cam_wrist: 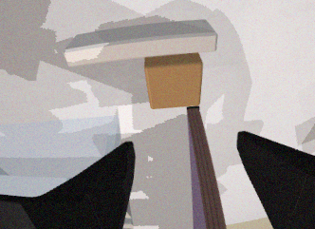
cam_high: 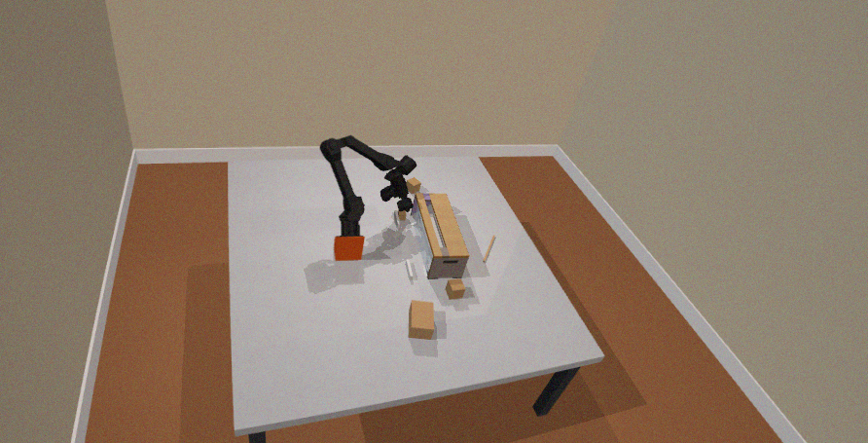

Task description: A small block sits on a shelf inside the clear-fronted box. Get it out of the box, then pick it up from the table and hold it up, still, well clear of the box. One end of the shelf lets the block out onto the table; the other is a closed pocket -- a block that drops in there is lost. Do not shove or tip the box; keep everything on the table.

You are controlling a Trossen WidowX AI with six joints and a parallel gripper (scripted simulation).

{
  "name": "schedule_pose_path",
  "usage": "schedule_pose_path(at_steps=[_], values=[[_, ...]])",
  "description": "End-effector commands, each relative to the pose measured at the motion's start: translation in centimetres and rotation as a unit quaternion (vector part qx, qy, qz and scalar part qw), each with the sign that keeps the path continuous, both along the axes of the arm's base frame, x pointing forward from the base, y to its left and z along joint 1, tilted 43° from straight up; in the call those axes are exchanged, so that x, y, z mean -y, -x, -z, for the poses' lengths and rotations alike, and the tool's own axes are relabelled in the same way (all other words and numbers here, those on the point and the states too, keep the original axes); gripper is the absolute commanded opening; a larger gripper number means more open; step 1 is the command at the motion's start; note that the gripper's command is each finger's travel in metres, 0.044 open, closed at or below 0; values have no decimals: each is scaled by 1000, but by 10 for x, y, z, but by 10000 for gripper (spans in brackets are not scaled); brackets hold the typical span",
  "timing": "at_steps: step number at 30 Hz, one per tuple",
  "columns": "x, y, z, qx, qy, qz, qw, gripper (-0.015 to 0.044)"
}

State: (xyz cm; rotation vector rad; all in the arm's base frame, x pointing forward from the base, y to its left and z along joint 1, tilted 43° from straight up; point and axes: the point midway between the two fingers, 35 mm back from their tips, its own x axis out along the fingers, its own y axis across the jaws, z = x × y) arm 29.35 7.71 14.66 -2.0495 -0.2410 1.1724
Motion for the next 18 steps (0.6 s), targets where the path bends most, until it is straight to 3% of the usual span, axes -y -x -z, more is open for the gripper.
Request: schedule_pose_path(at_steps=[1, 18], values=[[-3, -1, 7, -5, 2, 3, 1000, 285], [-22, -6, 27, -4, 1, 3, 1000, 285]])
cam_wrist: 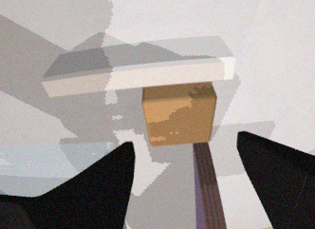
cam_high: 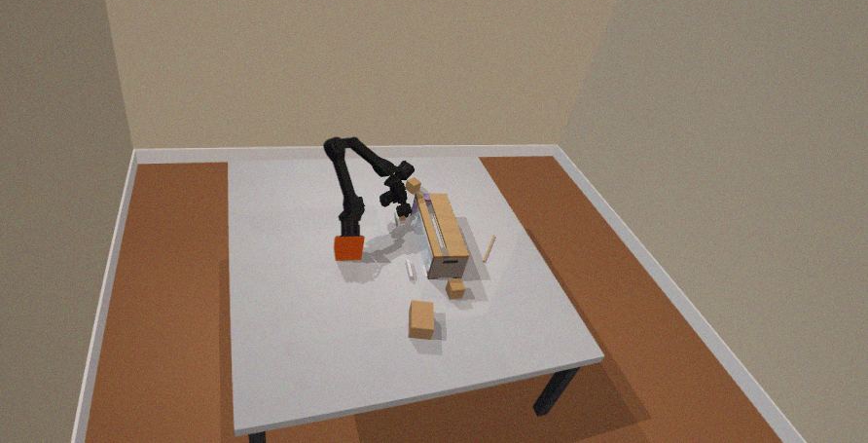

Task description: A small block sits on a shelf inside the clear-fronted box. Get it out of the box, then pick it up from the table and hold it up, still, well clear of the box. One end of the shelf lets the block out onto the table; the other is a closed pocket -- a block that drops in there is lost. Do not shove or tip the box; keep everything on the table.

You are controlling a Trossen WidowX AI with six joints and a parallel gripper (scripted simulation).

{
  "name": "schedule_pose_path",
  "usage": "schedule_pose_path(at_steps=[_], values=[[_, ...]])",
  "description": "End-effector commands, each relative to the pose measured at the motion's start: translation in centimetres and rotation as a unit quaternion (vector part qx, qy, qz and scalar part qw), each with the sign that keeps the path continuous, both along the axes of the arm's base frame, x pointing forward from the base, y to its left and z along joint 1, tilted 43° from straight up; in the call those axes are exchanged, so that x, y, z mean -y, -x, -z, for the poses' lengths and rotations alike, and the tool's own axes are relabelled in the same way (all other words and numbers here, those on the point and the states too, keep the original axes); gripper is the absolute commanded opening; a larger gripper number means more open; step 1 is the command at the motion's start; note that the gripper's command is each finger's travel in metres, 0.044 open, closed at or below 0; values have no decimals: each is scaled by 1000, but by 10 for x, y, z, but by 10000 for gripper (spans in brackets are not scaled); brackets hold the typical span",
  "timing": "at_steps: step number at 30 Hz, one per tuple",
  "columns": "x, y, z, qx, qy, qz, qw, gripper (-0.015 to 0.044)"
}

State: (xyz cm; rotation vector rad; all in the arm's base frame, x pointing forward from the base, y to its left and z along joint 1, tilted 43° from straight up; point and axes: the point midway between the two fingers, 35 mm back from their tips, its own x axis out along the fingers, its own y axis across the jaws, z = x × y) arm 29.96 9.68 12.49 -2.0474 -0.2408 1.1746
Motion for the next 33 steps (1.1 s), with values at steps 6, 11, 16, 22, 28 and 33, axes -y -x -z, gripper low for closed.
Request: schedule_pose_path(at_steps=[6, 11, 16, 22, 28, 33], values=[[-9, -1, 12, -3, 1, 3, 1000, 285], [-14, -1, 18, -3, 0, 3, 1000, 285], [-15, -1, 18, -3, 0, 3, 1000, 206], [-15, -1, 18, -3, 0, 3, 1000, 88], [2, 1, 0, -3, 2, 2, 1000, 0], [20, 8, -21, -3, 1, 1, 1000, 0]])
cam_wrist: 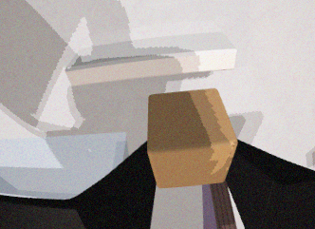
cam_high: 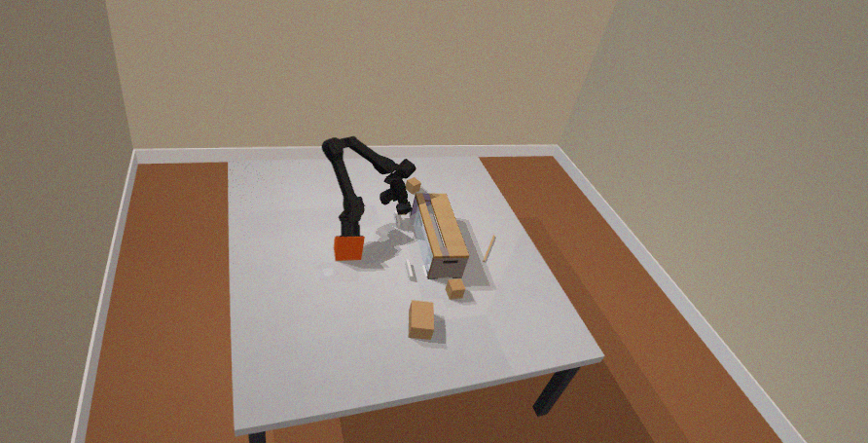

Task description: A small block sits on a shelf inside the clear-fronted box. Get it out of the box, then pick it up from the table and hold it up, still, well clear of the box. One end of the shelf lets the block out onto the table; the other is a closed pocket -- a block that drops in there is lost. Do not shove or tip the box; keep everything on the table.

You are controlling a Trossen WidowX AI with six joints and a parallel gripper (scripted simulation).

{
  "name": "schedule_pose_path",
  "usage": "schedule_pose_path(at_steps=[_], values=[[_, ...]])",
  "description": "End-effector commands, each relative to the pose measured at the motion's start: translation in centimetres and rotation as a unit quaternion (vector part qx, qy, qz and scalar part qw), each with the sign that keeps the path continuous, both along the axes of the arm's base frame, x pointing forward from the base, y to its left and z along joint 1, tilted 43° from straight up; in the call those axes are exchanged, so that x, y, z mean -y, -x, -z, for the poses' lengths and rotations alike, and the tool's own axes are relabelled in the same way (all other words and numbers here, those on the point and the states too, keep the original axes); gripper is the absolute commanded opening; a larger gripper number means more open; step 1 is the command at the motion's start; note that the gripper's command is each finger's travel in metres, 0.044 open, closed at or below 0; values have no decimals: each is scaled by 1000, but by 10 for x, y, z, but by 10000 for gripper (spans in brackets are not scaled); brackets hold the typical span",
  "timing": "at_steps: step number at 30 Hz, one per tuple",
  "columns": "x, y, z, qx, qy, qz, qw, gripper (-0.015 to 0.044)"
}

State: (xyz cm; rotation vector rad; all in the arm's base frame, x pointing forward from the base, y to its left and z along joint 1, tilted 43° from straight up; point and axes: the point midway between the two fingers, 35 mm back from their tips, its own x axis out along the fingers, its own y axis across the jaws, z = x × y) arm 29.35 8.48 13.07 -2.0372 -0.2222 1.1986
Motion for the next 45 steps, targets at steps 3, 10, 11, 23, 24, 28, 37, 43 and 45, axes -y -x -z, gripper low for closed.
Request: schedule_pose_path(at_steps=[3, 10, 11, 23, 24, 28, 37, 43, 45], values=[[14, 4, -22, 10, -2, -1, 1000, 0], [18, 7, -20, -42, -53, 59, 996, 0], [19, 7, -19, -54, -64, 72, 994, 0], [32, 15, -16, -189, -193, 231, 935, 0], [33, 15, -16, -199, -203, 244, 927, 0], [37, 18, -15, -241, -243, 295, 892, 0], [45, 24, -14, -330, -326, 402, 790, 0], [50, 28, -13, -382, -374, 467, 705, 0], [51, 29, -13, -398, -389, 486, 674, 0]])
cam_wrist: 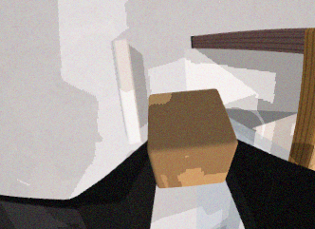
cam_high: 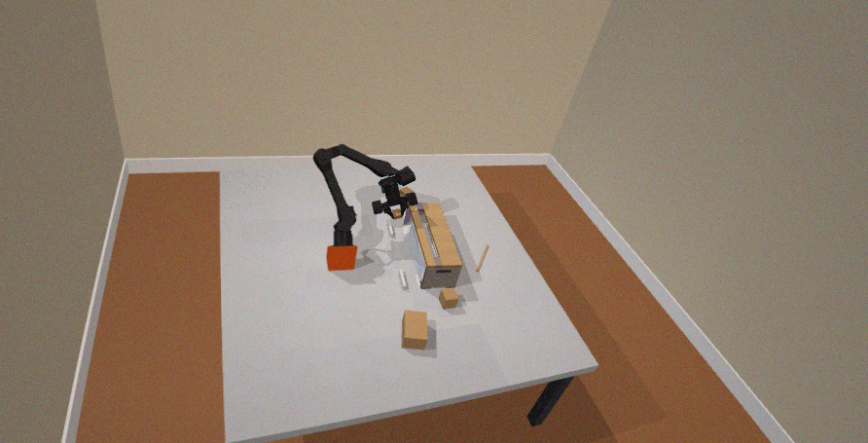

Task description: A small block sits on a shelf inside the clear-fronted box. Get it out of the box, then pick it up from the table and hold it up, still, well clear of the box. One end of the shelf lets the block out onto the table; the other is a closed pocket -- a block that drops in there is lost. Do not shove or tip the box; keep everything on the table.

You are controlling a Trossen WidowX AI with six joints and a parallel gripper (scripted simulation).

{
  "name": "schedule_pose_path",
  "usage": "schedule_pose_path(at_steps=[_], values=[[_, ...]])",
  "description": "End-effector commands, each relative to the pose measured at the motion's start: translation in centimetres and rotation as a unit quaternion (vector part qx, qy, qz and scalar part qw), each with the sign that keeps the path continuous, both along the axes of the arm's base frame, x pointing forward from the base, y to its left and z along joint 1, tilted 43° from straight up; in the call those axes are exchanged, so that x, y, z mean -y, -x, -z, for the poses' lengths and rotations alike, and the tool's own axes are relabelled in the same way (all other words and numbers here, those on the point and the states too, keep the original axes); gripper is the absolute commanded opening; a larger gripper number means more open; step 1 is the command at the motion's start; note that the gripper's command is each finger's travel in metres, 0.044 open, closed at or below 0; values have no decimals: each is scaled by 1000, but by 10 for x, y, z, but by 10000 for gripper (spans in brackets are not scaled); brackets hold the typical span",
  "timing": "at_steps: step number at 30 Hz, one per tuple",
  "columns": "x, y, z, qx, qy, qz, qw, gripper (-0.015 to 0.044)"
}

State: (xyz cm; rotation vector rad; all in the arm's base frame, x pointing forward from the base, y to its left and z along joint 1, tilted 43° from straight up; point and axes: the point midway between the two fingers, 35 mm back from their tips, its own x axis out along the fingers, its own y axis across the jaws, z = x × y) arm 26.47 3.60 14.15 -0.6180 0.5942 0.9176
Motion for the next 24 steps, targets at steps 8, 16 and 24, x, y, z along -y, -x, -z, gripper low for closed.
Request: schedule_pose_path(at_steps=[8, 16, 24], values=[[9, 6, -3, -119, -113, 146, 976, 0], [15, 11, -4, -211, -196, 253, 924, 0], [20, 16, -5, -298, -273, 352, 844, 0]])
